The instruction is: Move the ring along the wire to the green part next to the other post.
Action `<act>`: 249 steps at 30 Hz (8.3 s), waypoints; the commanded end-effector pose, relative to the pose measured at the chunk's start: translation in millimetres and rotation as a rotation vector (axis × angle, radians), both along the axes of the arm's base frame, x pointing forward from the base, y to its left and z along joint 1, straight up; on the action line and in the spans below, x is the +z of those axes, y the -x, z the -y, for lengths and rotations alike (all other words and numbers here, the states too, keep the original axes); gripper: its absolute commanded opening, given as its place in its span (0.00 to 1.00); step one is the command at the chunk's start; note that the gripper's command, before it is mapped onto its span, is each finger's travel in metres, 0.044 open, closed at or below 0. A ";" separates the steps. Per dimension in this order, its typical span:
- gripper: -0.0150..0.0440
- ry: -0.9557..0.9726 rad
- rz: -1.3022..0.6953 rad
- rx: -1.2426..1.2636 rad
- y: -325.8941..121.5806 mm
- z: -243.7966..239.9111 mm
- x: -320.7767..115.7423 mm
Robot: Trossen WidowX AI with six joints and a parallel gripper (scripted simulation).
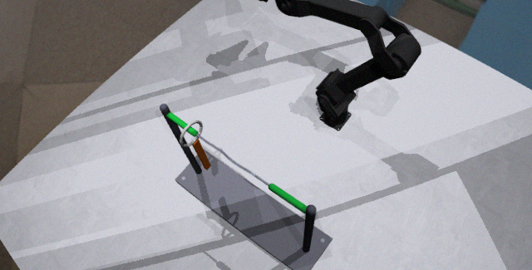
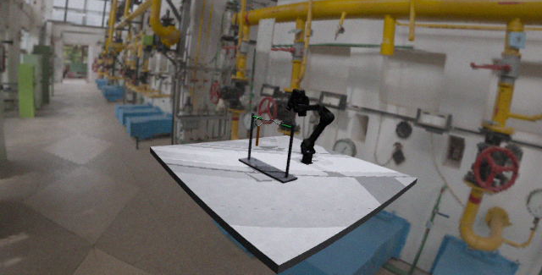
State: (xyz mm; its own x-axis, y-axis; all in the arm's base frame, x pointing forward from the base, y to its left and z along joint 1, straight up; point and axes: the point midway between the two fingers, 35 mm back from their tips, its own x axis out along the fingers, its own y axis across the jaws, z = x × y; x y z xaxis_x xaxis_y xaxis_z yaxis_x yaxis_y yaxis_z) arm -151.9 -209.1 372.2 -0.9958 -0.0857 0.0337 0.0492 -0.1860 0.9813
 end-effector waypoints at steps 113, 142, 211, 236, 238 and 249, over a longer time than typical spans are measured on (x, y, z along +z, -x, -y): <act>0.53 0.089 -1.965 2.346 -469.7 -84.5 -222.9; 0.53 0.092 -1.963 2.345 -491.2 -88.2 -223.3; 0.00 0.086 -1.965 2.347 -490.3 -87.8 -207.5; 0.00 0.086 -1.964 2.349 -490.1 -104.4 -207.6; 0.00 0.086 -1.963 2.350 -490.1 -106.4 -207.6; 0.00 0.087 -1.959 2.355 -489.9 -117.8 -207.7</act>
